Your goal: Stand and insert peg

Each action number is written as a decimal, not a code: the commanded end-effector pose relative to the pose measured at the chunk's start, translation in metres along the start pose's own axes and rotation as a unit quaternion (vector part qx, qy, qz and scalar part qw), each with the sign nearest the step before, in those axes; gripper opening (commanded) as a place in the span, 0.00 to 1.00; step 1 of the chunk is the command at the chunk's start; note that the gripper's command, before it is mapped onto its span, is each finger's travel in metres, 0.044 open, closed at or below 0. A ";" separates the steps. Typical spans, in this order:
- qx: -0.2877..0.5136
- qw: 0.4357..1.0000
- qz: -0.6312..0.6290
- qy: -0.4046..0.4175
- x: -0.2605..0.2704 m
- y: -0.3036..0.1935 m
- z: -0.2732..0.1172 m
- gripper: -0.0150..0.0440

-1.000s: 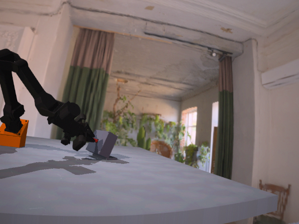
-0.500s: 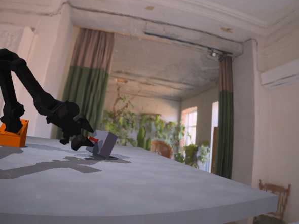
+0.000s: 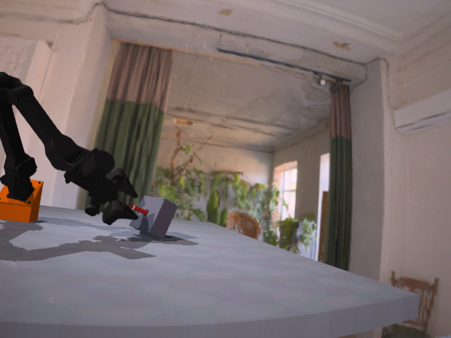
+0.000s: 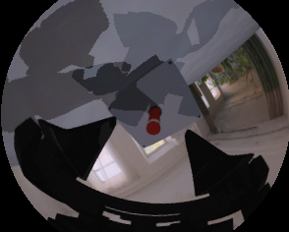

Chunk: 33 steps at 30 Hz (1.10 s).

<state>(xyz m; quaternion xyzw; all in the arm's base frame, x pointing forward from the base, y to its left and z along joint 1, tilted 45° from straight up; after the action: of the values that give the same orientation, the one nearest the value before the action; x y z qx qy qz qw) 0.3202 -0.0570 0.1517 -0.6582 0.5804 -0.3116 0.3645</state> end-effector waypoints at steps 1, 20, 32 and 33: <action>0.001 1.000 -0.002 -0.002 0.000 -0.001 -0.005 1.00; 0.001 1.000 -0.002 -0.001 0.003 -0.002 -0.028 1.00; 0.001 1.000 -0.002 -0.001 0.004 -0.003 -0.042 1.00; 0.001 1.000 -0.002 -0.001 0.004 -0.003 -0.043 1.00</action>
<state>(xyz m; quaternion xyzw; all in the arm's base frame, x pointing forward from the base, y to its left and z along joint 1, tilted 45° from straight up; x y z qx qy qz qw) 0.2897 -0.0653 0.1747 -0.6580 0.5803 -0.3122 0.3644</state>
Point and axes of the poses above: the point midway between the two fingers, 35 mm back from their tips, its own z axis out along the fingers, its own x axis across the jaws, y = z × x, the point moved 5 cm from there along -z, back along the fingers, and after that the axes turned 6 degrees about z, right-handed, at the moved point
